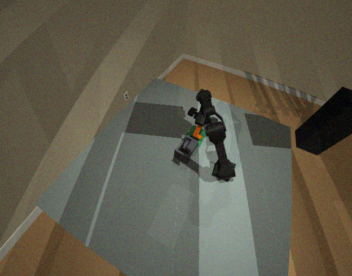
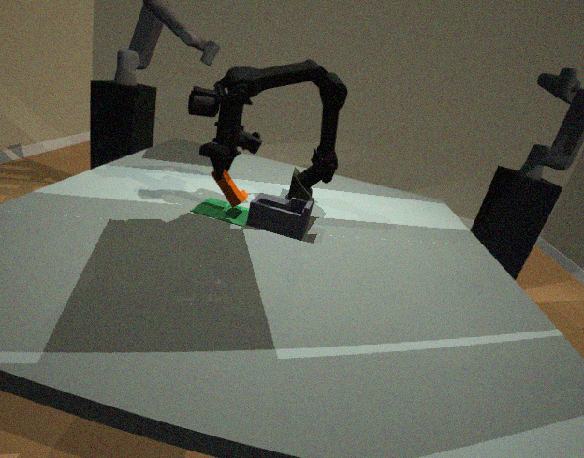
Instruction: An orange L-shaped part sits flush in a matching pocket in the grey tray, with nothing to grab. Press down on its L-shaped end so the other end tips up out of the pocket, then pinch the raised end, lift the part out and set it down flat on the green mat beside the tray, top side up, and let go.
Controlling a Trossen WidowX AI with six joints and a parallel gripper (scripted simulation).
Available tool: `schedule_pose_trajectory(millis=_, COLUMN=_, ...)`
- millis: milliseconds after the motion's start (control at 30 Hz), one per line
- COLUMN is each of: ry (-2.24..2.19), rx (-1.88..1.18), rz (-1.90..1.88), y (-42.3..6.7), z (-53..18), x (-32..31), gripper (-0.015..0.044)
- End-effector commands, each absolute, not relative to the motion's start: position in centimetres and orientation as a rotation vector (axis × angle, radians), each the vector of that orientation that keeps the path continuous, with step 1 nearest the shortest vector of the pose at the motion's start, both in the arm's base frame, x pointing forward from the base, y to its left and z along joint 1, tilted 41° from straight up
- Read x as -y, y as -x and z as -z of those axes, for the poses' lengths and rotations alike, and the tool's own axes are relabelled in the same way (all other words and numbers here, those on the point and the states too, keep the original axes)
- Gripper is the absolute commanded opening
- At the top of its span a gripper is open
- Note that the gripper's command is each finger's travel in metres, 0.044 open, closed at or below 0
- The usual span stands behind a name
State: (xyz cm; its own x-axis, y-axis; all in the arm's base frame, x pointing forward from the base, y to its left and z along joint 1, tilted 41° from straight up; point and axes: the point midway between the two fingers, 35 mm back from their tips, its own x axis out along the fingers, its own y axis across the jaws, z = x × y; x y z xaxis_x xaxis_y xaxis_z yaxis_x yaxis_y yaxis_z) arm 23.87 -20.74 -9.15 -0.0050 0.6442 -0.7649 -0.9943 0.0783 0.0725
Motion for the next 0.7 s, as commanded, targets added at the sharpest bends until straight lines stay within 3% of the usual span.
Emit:
schedule_pose_trajectory(millis=0, ry=0.593, rx=-0.753, rz=-1.415, y=-23.93, z=9.60, x=20.31, gripper=0.0000)
schedule_pose_trajectory(millis=633, ry=0.595, rx=-0.754, rz=-1.420, y=-23.83, z=10.55, x=19.48, gripper=0.0000)
schedule_pose_trajectory(millis=667, ry=0.595, rx=-0.754, rz=-1.420, y=-23.83, z=10.55, x=19.48, gripper=0.0026)
